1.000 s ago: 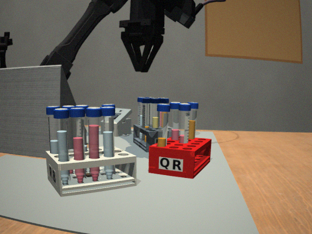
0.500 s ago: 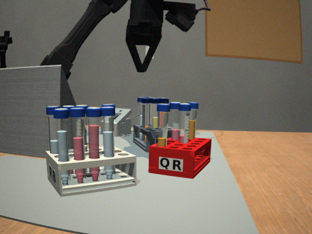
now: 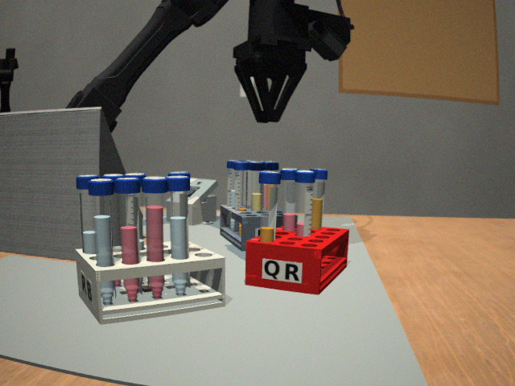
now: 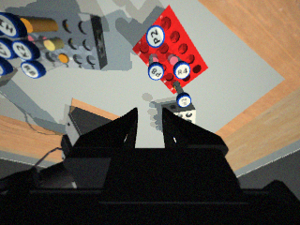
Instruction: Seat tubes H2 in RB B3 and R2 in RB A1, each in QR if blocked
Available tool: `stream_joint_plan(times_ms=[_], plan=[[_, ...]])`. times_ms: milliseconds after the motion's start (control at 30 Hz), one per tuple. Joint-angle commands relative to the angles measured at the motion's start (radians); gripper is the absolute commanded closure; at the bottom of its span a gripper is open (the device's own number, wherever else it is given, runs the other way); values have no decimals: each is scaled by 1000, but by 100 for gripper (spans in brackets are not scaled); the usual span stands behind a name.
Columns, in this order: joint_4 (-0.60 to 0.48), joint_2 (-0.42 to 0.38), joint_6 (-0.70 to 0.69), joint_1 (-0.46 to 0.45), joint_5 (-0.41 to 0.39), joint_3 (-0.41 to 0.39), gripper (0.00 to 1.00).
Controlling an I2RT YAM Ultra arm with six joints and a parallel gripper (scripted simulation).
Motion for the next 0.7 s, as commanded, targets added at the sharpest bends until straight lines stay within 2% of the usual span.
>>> stream_joint_plan(times_ms=[0, 100, 167, 233, 267, 400, 467, 500, 667], plan=[[-40, 36, 31, 7, -33, 85, 70], [-65, 76, 58, 30, -45, 169, 70], [-77, 86, 59, 29, -45, 188, 70], [-80, 69, 56, 11, -45, 185, 70], [-83, 50, 54, 11, -44, 151, 70], [-79, 41, 37, 7, -42, 128, 70], [-79, 41, 37, 7, -42, 128, 70], [-77, 37, 33, 5, -41, 164, 70], [-80, 45, 29, 1, -39, 166, 70]])
